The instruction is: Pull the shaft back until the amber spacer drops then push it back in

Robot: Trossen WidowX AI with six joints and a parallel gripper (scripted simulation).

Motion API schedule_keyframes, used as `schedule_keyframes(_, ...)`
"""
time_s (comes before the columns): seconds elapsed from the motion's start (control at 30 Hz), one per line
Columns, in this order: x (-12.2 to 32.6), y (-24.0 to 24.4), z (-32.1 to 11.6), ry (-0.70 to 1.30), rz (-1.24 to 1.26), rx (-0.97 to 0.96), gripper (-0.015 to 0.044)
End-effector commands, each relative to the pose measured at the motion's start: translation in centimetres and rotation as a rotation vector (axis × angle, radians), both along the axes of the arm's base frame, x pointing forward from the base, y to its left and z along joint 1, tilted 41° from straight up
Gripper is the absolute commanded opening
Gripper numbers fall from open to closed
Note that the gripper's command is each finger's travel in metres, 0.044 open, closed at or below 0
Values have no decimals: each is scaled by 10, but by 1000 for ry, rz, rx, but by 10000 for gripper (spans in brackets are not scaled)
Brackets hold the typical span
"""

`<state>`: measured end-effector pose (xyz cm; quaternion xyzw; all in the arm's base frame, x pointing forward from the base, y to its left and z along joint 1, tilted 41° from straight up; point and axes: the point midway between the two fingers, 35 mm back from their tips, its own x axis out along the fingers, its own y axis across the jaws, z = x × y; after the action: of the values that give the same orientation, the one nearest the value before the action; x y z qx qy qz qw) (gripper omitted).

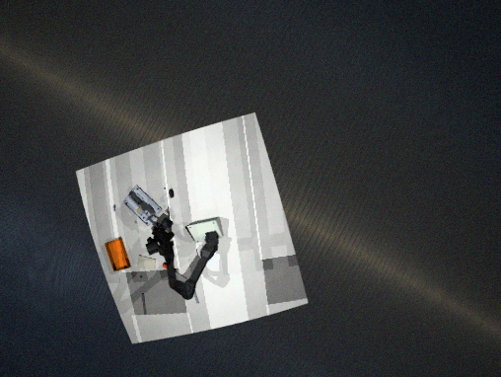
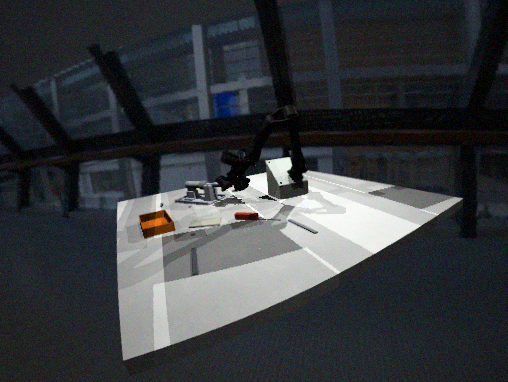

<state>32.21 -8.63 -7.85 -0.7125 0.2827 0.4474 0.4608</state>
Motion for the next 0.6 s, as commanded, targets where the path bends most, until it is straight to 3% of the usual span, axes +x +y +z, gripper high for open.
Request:
schedule_keyframes(0.0,-1,0,0,1,-3,1,0)
schedule_keyframes(0.57,-2,2,1,1,-3,1,0)
